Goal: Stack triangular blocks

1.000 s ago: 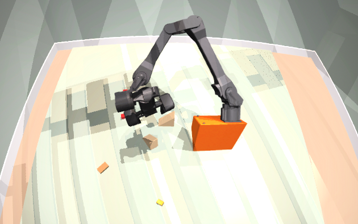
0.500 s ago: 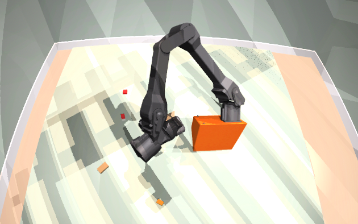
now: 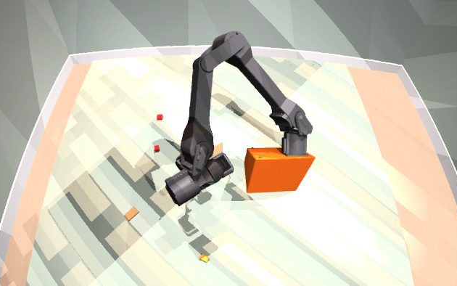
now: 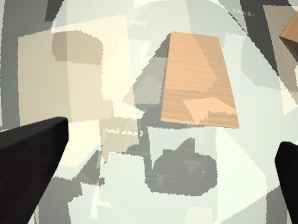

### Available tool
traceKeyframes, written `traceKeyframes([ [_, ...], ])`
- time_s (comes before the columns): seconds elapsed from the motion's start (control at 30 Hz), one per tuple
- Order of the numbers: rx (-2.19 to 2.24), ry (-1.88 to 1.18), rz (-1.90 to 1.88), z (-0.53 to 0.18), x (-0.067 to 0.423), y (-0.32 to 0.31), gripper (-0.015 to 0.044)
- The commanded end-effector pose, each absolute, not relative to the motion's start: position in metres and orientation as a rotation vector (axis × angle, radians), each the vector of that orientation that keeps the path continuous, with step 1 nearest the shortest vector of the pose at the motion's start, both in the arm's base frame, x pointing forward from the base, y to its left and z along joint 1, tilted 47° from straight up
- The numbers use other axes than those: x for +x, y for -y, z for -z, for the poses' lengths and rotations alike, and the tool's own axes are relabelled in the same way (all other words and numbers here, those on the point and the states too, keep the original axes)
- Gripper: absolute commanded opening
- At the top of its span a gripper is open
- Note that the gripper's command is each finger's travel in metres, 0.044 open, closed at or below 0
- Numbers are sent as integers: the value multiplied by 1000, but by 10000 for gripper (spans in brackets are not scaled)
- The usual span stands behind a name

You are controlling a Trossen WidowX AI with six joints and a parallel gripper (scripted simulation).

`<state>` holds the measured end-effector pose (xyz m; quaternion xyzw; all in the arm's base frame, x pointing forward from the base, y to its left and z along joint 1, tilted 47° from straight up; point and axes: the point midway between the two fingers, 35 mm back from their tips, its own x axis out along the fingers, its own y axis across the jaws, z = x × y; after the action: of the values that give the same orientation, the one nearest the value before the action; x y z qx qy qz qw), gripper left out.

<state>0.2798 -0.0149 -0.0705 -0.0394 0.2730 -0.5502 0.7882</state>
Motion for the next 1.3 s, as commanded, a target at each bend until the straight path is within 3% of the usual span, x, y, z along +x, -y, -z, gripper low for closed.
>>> traceKeyframes([
  [0.0, -97, -597, 1187, 75, 279, 22, 440],
  [1.27, -107, -584, 1191, 95, 289, 77, 440],
])
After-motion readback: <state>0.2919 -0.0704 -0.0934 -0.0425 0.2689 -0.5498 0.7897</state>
